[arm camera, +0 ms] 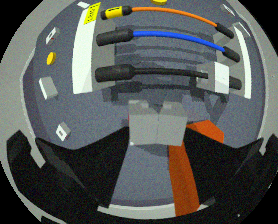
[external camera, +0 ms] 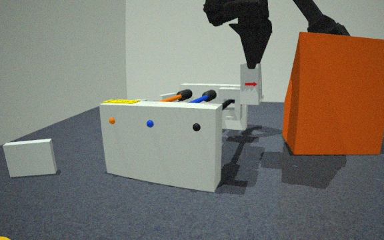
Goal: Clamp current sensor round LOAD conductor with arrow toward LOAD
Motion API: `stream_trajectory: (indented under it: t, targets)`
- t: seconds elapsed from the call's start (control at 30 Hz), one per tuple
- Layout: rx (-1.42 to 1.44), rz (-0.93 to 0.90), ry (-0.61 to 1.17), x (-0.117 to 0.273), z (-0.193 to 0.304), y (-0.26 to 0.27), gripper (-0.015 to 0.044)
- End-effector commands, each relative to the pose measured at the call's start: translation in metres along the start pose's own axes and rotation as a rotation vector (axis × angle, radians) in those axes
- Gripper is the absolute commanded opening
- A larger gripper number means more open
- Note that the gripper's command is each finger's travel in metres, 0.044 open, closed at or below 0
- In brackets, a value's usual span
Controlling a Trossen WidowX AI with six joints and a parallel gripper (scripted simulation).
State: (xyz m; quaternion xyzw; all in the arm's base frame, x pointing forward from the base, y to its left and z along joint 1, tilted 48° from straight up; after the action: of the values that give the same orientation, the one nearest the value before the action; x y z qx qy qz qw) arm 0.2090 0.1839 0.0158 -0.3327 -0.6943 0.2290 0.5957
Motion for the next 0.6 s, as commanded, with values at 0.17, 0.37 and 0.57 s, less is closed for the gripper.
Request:
stream_trajectory:
  t: [0.17,0.37,0.57]
  targets:
    - [-0.068,-0.015,-0.001,0.017,-0.008,0.000,0.0000]
    - [-0.249,-0.021,0.001,0.021,-0.031,0.007,0.0000]
    - [-0.440,-0.025,0.004,0.023,-0.056,0.012,0.0000]
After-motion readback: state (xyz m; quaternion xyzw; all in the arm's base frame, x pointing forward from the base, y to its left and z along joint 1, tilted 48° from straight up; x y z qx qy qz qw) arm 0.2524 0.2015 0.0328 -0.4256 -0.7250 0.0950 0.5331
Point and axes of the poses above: the point midway between the two fingers, 35 mm back from their tips, its own x axis back along the fingers, its own y axis across the jaws, z = x × y, the point moved 10 cm from there along x, back along the fingers, and after that the axes turned 3 degrees about -x, right-handed, at the moved point
